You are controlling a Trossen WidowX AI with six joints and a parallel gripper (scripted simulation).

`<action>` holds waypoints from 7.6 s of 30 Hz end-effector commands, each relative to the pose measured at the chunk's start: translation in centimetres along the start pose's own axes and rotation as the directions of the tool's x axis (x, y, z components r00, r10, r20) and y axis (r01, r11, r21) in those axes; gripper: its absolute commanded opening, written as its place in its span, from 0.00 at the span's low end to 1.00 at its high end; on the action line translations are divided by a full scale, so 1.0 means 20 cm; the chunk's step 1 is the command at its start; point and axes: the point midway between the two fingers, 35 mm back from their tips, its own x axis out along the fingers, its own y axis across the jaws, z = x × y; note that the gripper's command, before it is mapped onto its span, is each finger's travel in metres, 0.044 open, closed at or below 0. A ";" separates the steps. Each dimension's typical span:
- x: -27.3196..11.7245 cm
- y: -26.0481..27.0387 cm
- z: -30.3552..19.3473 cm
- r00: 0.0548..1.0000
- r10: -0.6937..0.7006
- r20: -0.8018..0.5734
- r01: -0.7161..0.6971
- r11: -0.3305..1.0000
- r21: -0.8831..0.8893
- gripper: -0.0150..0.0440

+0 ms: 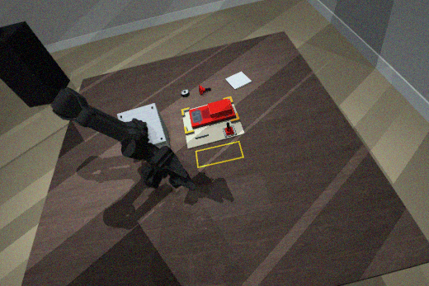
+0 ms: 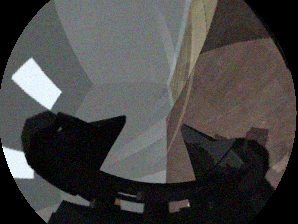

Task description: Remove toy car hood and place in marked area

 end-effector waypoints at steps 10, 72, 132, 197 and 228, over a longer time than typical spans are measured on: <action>0.20 -0.24 -0.30 0.936 -0.289 -0.203 0.289 0.957 -0.030 1.00; -0.98 -0.48 -1.92 0.019 -0.998 0.056 -0.766 -0.051 -0.640 1.00; -0.97 -0.65 -1.91 0.020 -0.998 0.056 -0.766 -0.051 -0.640 1.00; -0.97 -0.82 -1.90 0.021 -0.998 0.058 -0.766 -0.054 -0.640 1.00; -0.97 -0.78 -1.90 0.019 -0.998 0.056 -0.764 -0.050 -0.644 0.25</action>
